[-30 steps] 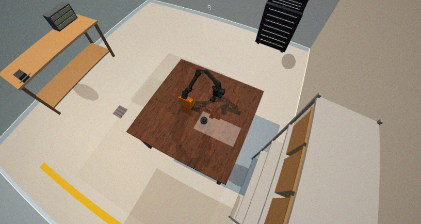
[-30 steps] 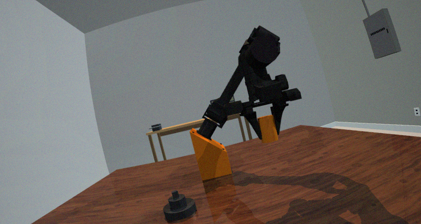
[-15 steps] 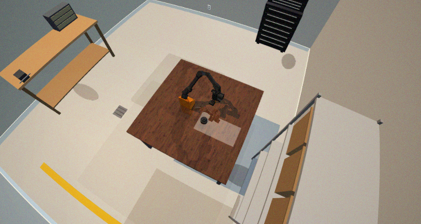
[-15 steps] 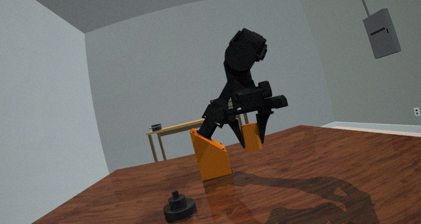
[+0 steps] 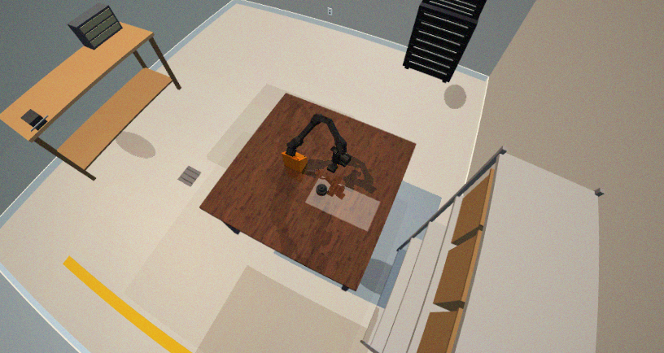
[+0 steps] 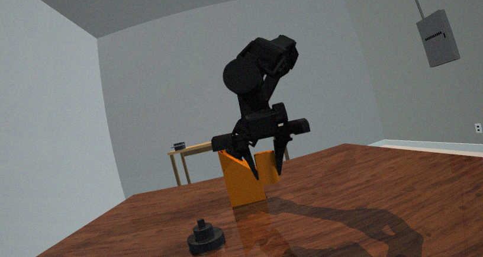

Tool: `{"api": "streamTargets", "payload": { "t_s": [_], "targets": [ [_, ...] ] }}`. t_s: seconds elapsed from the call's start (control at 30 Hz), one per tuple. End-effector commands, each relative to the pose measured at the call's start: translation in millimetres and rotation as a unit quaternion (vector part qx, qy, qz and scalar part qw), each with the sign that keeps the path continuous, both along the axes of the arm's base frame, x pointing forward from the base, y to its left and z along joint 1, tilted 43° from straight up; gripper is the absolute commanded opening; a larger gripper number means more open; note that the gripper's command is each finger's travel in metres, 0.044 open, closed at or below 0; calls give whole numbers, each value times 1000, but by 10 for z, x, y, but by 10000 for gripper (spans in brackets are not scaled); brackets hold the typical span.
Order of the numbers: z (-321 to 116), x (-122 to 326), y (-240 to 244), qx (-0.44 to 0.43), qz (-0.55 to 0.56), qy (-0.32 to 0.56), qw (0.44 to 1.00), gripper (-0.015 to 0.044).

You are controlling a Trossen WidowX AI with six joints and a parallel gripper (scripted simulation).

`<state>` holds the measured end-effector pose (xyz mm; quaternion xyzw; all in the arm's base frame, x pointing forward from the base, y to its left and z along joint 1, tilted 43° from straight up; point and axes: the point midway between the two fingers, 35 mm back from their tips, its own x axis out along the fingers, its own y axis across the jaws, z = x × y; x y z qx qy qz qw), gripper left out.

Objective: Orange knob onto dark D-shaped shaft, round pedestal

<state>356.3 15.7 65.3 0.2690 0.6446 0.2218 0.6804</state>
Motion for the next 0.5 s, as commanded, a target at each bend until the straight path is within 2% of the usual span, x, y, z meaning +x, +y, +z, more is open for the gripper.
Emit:
{"api": "streamTargets", "payload": {
  "t_s": [0.0, 0.47],
  "targets": [
    [-121, -1, -111, -2, 1, -1, 1000, 0],
    [-487, -43, -393, -1, 2, 0, 1000, 0]
  ]
}}
